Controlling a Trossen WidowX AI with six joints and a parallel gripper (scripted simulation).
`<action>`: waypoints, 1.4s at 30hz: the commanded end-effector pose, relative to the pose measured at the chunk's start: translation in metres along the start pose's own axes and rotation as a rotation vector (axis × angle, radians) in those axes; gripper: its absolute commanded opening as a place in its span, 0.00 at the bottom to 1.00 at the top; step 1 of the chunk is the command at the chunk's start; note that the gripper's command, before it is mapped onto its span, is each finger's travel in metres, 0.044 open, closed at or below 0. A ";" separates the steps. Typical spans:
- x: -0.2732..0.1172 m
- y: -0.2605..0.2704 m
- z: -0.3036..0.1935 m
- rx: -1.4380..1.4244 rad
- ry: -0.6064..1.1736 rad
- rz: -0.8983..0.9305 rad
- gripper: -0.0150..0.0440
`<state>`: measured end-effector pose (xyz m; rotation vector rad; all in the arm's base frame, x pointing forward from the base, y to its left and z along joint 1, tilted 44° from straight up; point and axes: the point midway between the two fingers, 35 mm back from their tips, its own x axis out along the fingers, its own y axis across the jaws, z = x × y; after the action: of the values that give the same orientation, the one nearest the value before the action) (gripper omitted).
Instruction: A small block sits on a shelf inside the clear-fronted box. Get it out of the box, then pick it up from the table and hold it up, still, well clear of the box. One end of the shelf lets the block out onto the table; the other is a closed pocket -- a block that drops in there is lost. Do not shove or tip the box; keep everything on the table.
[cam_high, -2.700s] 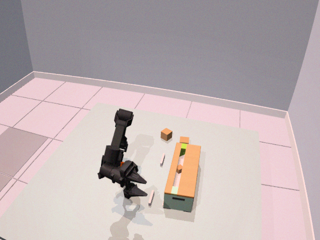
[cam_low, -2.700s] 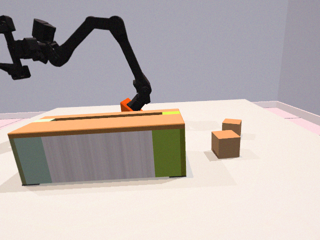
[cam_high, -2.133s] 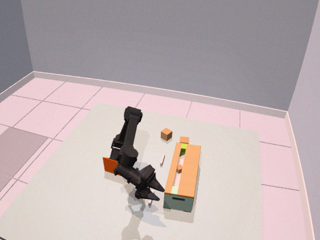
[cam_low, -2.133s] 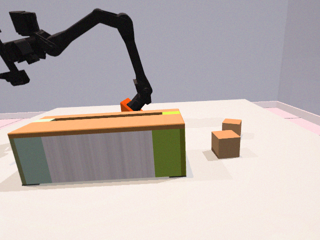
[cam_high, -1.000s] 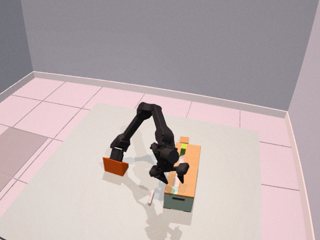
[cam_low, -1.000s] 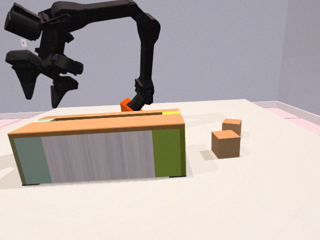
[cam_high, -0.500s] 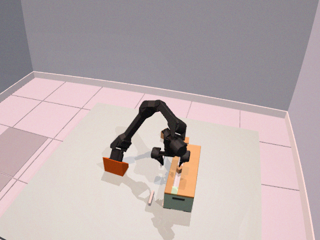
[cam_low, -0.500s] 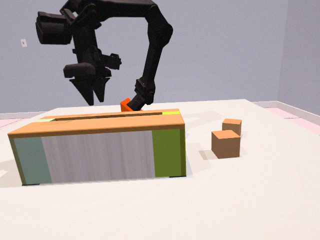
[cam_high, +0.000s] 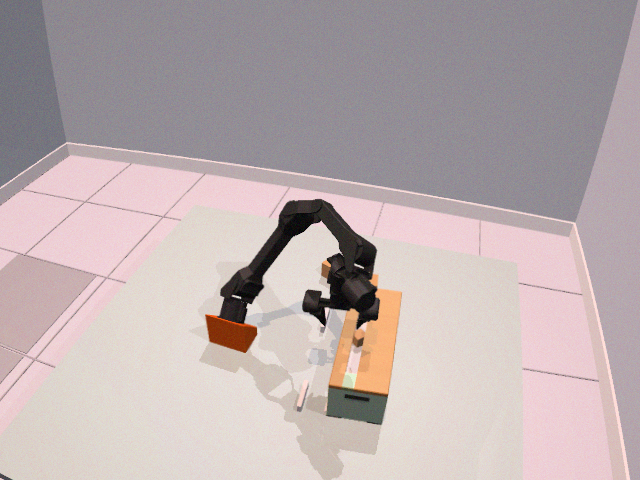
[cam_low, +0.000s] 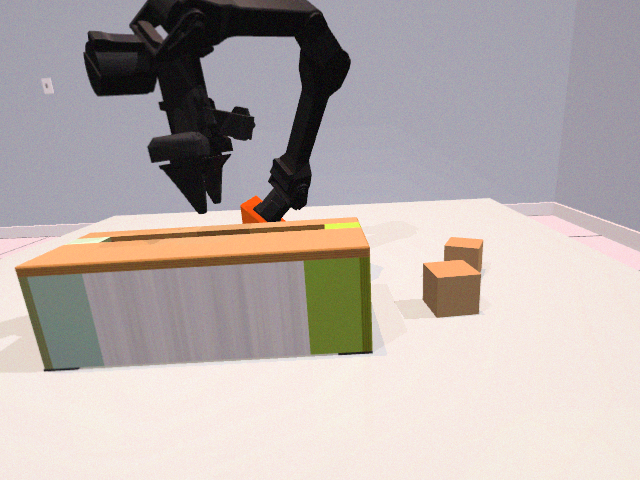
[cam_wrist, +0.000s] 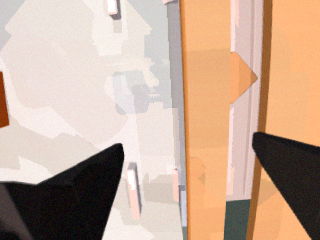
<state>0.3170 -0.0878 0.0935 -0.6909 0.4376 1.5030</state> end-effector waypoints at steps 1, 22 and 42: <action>0.007 0.000 -0.001 0.006 -0.003 0.004 0.93; 0.041 -0.001 -0.003 0.018 -0.014 0.011 0.93; 0.064 0.001 -0.003 0.021 -0.018 0.021 0.93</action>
<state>0.3193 -0.0405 0.0478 -0.6560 0.4477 1.5229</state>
